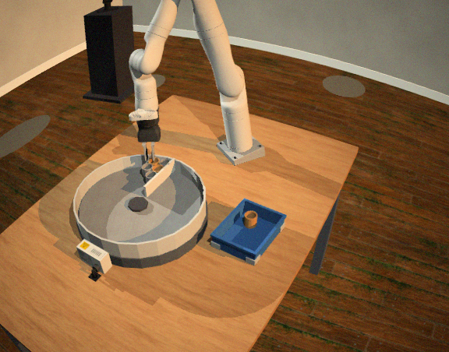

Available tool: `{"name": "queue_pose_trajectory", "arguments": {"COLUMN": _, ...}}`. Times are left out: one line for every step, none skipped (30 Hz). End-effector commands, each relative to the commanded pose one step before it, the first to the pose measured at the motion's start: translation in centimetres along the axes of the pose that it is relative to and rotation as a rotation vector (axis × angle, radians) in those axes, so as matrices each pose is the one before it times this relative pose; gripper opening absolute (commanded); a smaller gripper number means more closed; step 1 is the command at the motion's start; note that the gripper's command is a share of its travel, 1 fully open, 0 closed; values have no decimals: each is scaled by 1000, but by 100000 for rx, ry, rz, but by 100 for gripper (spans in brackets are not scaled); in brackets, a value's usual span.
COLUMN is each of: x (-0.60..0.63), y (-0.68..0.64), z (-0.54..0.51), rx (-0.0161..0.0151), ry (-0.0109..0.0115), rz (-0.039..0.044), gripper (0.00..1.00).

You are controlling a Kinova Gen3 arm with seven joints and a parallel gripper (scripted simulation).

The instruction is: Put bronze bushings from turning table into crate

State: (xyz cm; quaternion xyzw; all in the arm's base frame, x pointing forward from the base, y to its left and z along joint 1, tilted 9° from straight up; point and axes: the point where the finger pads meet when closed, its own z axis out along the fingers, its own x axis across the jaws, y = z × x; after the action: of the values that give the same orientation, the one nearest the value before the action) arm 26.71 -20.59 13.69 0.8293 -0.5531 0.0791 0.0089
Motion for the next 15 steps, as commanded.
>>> {"name": "queue_pose_trajectory", "arguments": {"x": 9, "y": -23, "z": -2, "rx": 35, "ry": 9, "rz": -31, "gripper": 45}}
{"name": "queue_pose_trajectory", "arguments": {"x": 0, "y": 0, "z": 0, "rx": 0, "ry": 0, "rz": 0, "gripper": 45}}
{"name": "queue_pose_trajectory", "arguments": {"x": 0, "y": 0, "z": 0, "rx": 0, "ry": 0, "rz": 0, "gripper": 45}}
{"name": "queue_pose_trajectory", "arguments": {"x": 0, "y": 0, "z": 0, "rx": 0, "ry": 0, "rz": 0, "gripper": 45}}
{"name": "queue_pose_trajectory", "arguments": {"x": 0, "y": 0, "z": 0, "rx": 0, "ry": 0, "rz": 0, "gripper": 45}}
{"name": "queue_pose_trajectory", "arguments": {"x": 0, "y": 0, "z": 0, "rx": 0, "ry": 0, "rz": 0, "gripper": 45}}
{"name": "queue_pose_trajectory", "arguments": {"x": 4, "y": 1, "z": 85, "rx": -1, "ry": 17, "rz": 2, "gripper": 45}}
{"name": "queue_pose_trajectory", "arguments": {"x": 0, "y": 0, "z": 90, "rx": 0, "ry": -1, "rz": 0, "gripper": 45}}
{"name": "queue_pose_trajectory", "arguments": {"x": 0, "y": 0, "z": 90, "rx": 0, "ry": -1, "rz": 0, "gripper": 45}}
{"name": "queue_pose_trajectory", "arguments": {"x": 0, "y": 0, "z": 90, "rx": 0, "ry": -1, "rz": 0, "gripper": 45}}
{"name": "queue_pose_trajectory", "arguments": {"x": 0, "y": 0, "z": 90, "rx": 0, "ry": -1, "rz": 0, "gripper": 45}}
{"name": "queue_pose_trajectory", "arguments": {"x": 0, "y": 0, "z": 0, "rx": 0, "ry": 0, "rz": 0, "gripper": 45}}
{"name": "queue_pose_trajectory", "arguments": {"x": 0, "y": 0, "z": 0, "rx": 0, "ry": 0, "rz": 0, "gripper": 45}}
{"name": "queue_pose_trajectory", "arguments": {"x": 0, "y": 0, "z": 0, "rx": 0, "ry": 0, "rz": 0, "gripper": 45}}
{"name": "queue_pose_trajectory", "arguments": {"x": 0, "y": 0, "z": 0, "rx": 0, "ry": 0, "rz": 0, "gripper": 45}}
